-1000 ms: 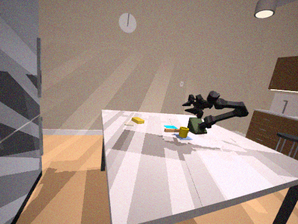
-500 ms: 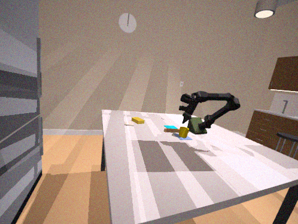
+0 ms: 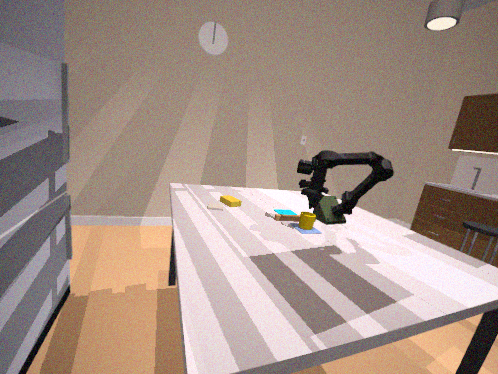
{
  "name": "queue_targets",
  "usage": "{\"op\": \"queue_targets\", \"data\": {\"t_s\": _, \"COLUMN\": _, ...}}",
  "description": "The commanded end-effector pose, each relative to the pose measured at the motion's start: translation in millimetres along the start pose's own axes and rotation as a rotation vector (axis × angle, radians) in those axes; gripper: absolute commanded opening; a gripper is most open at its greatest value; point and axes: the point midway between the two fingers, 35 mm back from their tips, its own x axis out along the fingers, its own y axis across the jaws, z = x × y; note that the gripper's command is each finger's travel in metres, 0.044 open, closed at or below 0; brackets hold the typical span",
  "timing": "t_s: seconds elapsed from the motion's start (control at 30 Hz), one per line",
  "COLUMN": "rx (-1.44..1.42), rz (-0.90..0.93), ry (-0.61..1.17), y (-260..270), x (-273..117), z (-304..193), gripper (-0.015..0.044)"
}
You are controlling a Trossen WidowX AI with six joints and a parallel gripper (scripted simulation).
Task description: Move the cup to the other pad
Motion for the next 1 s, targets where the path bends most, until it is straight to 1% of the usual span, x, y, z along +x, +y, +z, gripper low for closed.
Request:
{"op": "queue_targets", "data": {"t_s": 0.0, "rx": 0.006, "rz": 0.003, "ry": 0.006, "y": 0.3, "x": 5.6, "z": -0.3, "gripper": 0.0167}}
{"op": "queue_targets", "data": {"t_s": 0.97, "rx": 0.005, "rz": 0.004, "ry": 0.007, "y": 0.5, "x": 52.3, "z": -1.4, "gripper": 0.0167}}
